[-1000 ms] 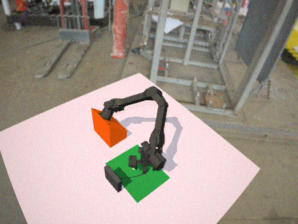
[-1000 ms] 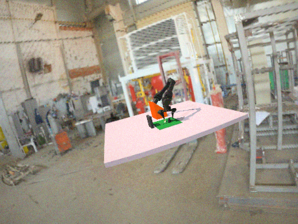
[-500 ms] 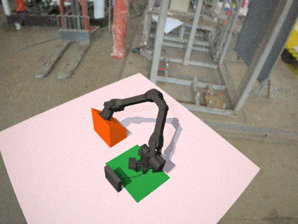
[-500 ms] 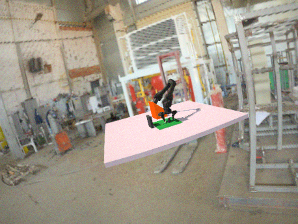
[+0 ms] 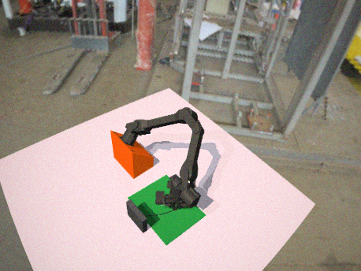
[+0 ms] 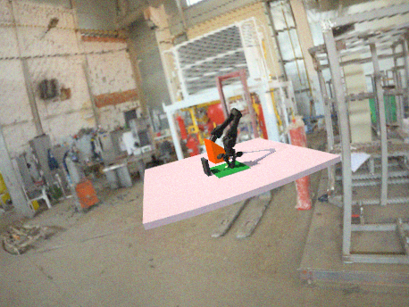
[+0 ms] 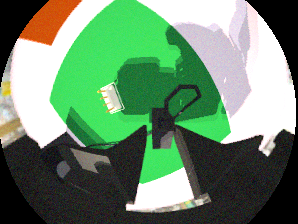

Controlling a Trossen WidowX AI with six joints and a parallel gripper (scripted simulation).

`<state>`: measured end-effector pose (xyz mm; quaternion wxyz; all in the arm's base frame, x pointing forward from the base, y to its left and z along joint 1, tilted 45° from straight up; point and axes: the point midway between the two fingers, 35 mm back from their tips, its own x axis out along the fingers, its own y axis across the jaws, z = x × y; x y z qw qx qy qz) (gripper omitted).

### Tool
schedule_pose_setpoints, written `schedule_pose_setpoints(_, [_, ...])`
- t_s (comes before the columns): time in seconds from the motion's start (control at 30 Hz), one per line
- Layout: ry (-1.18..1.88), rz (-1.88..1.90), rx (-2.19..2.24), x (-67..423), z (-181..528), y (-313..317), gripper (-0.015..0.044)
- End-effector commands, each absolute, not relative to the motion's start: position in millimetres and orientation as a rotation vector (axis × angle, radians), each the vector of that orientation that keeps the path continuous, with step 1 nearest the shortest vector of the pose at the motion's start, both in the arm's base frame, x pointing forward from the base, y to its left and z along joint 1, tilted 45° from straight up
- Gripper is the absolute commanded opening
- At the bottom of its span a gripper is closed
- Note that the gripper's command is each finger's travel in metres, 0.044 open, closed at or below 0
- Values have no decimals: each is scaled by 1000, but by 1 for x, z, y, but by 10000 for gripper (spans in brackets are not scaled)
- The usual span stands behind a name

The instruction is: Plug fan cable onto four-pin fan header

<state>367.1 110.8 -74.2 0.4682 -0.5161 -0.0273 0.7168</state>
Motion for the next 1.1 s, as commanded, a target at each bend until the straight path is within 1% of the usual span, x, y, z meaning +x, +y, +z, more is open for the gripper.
schedule_pose_setpoints(0.0, [-68,1758,-1267,367,-74,111,46])
schedule_pose_setpoints(0.07, [-68,1758,-1267,367,-74,111,0])
schedule_pose_setpoints(0.2, [-67,1758,-1267,367,-72,109,0])
schedule_pose_setpoints(0.33, [-62,1756,-1261,369,-41,77,0])
schedule_pose_setpoints(0.53, [-66,1756,-1265,367,-41,75,0])
schedule_pose_setpoints(0.83, [-318,1794,-1459,307,-55,59,0])
schedule_pose_setpoints(1.07, [-339,1796,-1475,302,-57,59,0])
